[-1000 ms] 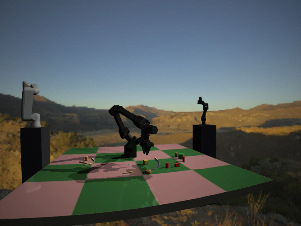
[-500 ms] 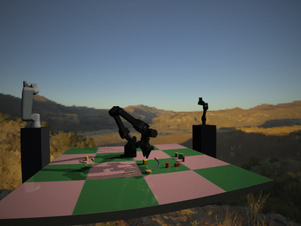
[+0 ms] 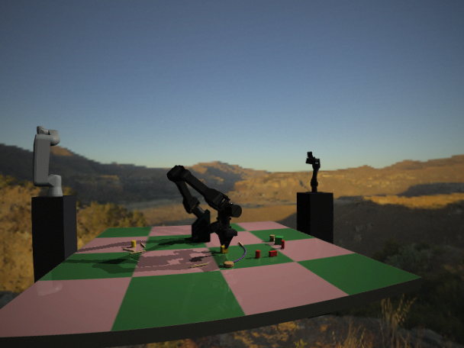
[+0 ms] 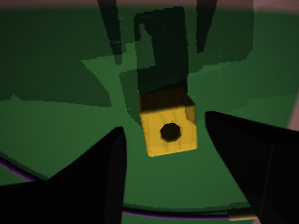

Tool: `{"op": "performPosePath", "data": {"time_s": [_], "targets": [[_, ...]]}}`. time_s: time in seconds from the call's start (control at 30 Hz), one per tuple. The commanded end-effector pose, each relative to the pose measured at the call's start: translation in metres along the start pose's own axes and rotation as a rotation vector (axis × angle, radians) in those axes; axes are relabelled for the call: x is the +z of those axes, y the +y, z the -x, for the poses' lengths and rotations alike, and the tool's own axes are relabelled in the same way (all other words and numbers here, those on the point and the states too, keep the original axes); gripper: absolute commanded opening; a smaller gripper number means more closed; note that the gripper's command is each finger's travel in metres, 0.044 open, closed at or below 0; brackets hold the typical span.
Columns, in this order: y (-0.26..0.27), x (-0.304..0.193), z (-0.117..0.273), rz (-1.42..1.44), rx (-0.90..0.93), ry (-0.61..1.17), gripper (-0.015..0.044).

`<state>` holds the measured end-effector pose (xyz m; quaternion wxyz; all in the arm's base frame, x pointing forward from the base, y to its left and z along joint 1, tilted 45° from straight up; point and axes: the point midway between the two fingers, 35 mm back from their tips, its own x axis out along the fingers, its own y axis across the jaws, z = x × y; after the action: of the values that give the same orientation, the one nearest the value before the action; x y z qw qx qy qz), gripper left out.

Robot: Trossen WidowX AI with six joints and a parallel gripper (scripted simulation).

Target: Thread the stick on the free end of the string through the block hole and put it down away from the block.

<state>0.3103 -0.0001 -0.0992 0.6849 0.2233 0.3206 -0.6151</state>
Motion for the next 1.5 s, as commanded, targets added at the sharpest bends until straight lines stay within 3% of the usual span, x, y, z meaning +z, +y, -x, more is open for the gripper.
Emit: {"op": "performPosePath", "data": {"time_s": [0.0,0.2,0.4,0.6,0.67,1.47], "targets": [[-0.002,0.0,-0.007,0.006,-0.006,-0.007,0.0236],[-0.002,0.0,-0.007,0.006,-0.006,-0.007,0.0236],[-0.002,0.0,-0.006,0.003,-0.006,-0.002,0.0079],[-0.002,0.0,-0.006,0.003,-0.006,-0.002,0.0039],[-0.002,0.0,-0.006,0.003,-0.006,-0.002,0.0],[-0.002,0.0,0.008,0.003,-0.006,-0.001,0.0]]}}
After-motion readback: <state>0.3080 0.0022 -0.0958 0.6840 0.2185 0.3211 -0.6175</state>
